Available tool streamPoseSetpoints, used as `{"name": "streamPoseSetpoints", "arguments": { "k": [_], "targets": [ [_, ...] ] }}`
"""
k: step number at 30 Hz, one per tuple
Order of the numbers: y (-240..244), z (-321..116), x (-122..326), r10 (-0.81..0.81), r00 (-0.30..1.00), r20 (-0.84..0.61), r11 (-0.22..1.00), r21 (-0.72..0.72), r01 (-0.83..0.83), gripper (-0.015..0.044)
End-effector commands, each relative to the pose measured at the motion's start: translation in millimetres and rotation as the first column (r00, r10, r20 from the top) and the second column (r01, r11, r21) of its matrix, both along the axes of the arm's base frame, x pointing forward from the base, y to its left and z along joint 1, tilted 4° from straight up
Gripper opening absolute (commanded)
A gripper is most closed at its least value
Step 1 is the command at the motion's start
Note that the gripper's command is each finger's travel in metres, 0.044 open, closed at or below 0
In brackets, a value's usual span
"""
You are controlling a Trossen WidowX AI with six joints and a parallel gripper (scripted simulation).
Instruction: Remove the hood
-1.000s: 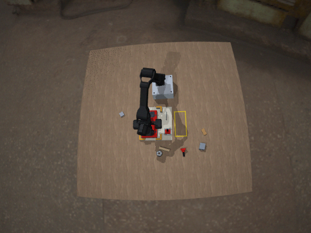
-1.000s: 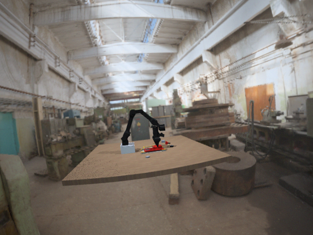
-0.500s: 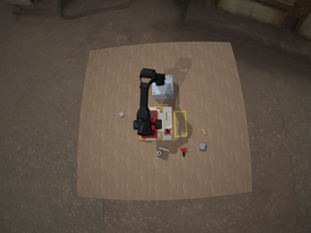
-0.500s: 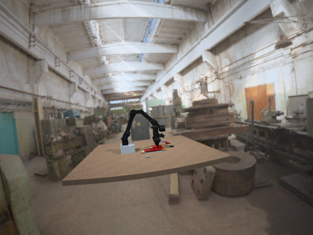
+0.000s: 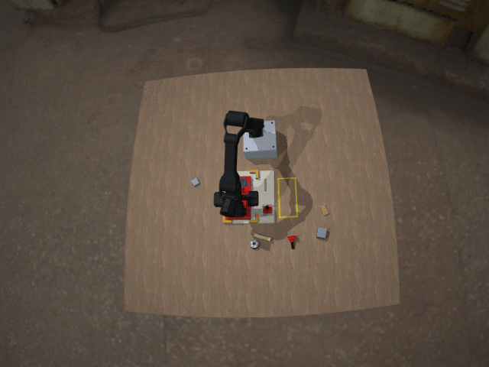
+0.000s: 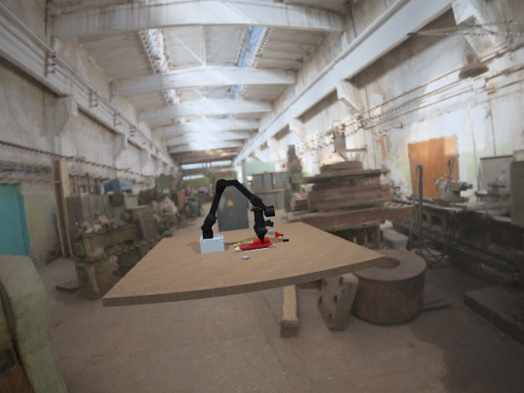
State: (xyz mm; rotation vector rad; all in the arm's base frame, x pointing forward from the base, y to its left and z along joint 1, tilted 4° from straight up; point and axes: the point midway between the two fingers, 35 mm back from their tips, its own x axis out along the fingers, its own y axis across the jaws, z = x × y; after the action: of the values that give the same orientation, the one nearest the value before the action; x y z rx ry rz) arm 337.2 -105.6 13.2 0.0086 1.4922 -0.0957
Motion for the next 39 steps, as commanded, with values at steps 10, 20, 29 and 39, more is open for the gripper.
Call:
{"name": "streamPoseSetpoints", "arguments": {
  "k": [10,20,29,39],
  "targets": [
    [0,0,0,0.000,1.000,0.001,1.000,0.000,0.000,0.0275],
    [0,5,0,0.000,1.000,0.001,1.000,0.000,0.000,0.0012],
    [1,11,0,0.000,1.000,0.001,1.000,0.000,0.000,0.0000],
    [1,18,-1,0.000,1.000,0.000,1.000,0.000,0.000,0.0000]
  ]
}}
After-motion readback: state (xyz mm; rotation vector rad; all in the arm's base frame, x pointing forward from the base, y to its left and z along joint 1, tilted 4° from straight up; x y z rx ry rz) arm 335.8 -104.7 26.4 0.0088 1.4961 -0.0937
